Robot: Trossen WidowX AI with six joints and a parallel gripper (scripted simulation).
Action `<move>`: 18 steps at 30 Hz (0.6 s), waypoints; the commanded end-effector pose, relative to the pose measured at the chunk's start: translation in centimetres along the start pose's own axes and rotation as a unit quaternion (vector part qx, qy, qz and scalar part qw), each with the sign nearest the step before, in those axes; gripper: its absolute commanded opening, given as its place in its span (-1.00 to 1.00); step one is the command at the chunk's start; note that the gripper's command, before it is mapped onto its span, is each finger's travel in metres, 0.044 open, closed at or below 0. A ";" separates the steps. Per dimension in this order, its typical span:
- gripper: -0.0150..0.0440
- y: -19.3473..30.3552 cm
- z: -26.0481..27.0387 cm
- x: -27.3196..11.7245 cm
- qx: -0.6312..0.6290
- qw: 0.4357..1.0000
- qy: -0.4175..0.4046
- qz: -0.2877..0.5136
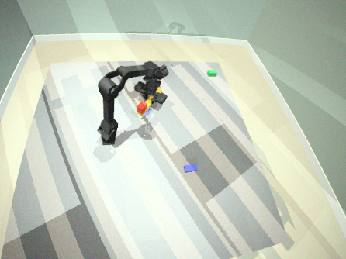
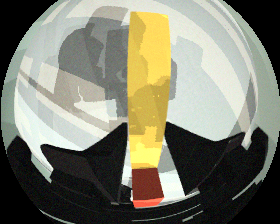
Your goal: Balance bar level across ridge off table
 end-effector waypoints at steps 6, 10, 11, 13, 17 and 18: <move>0.14 0.0 0.0 0.0 0.000 1.000 0.000 0.000; 0.40 0.0 0.0 0.0 0.000 1.000 0.000 0.000; 0.49 0.0 0.0 0.0 0.000 1.000 0.000 0.000; 0.67 0.0 0.0 0.0 0.000 1.000 0.000 0.000; 1.00 0.0 0.0 0.0 0.000 1.000 0.000 0.000; 1.00 0.0 0.0 0.0 0.000 1.000 0.000 0.000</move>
Point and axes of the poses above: the point midway between the two fingers, 35 mm back from their tips, its own x axis out along the fingers, its own z axis across the jaws, y = z × x, the point moved 5 cm from there along -x, back along the fingers, and after that the axes turned 6 degrees about x, right-handed, at the moved point
